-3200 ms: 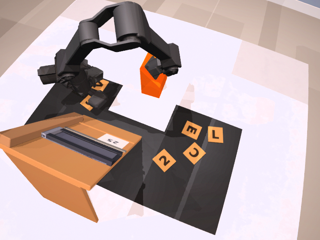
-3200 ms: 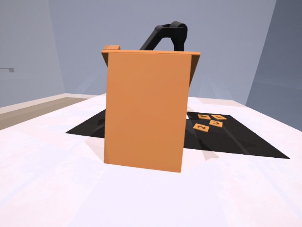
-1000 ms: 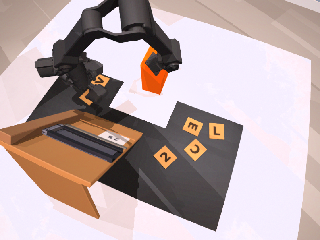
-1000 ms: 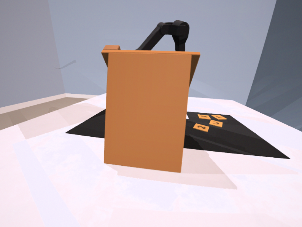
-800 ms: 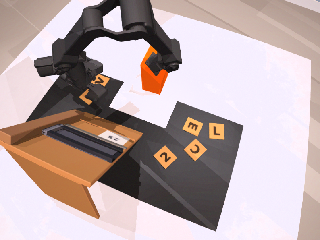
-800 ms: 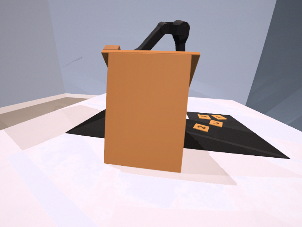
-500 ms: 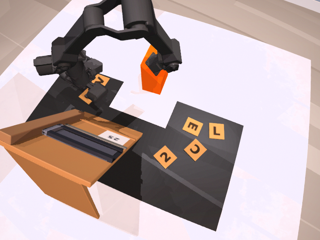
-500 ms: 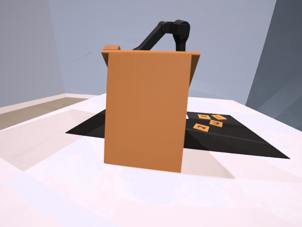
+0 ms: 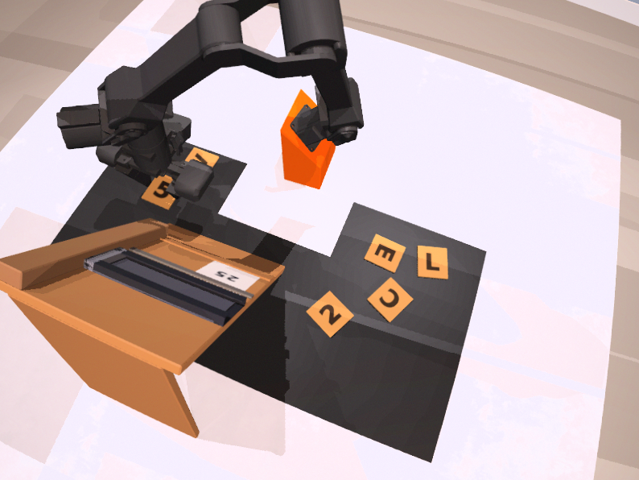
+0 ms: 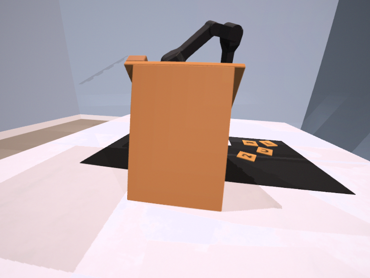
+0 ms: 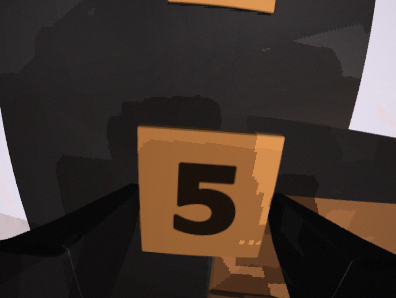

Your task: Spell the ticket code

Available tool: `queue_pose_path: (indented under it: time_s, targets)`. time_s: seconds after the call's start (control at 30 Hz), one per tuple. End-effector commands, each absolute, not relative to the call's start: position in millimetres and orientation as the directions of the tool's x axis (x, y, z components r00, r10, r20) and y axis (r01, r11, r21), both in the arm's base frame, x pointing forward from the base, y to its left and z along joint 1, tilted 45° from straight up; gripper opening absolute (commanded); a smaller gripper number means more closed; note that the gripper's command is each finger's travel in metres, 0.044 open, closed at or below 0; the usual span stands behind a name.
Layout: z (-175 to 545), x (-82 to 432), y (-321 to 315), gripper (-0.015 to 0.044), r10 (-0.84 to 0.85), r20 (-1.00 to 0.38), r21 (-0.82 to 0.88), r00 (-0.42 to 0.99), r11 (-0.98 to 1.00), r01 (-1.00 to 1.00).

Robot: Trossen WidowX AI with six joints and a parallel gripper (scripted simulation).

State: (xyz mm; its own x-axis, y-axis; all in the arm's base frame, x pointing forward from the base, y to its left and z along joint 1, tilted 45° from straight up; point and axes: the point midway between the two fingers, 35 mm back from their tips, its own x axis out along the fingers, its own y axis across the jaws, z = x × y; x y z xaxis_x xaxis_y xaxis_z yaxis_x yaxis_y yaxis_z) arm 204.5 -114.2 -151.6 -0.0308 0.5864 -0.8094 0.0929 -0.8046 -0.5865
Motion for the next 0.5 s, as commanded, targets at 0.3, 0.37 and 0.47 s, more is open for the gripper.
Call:
queue_pose_path:
  time_s: [0.3, 0.37, 0.47]
  targets:
    - [-123.5, 226.9, -124.4, 0.0, 0.503, -0.863, -0.455, 0.043, -0.811, 0.367]
    - [-118.0, 231.1, -126.4, 0.0, 0.489, -0.87, -0.425, 0.06, -0.807, 0.41]
    - [-109.4, 238.9, -130.5, 0.0, 0.456, -0.886, -0.364, 0.088, -0.8, 0.478]
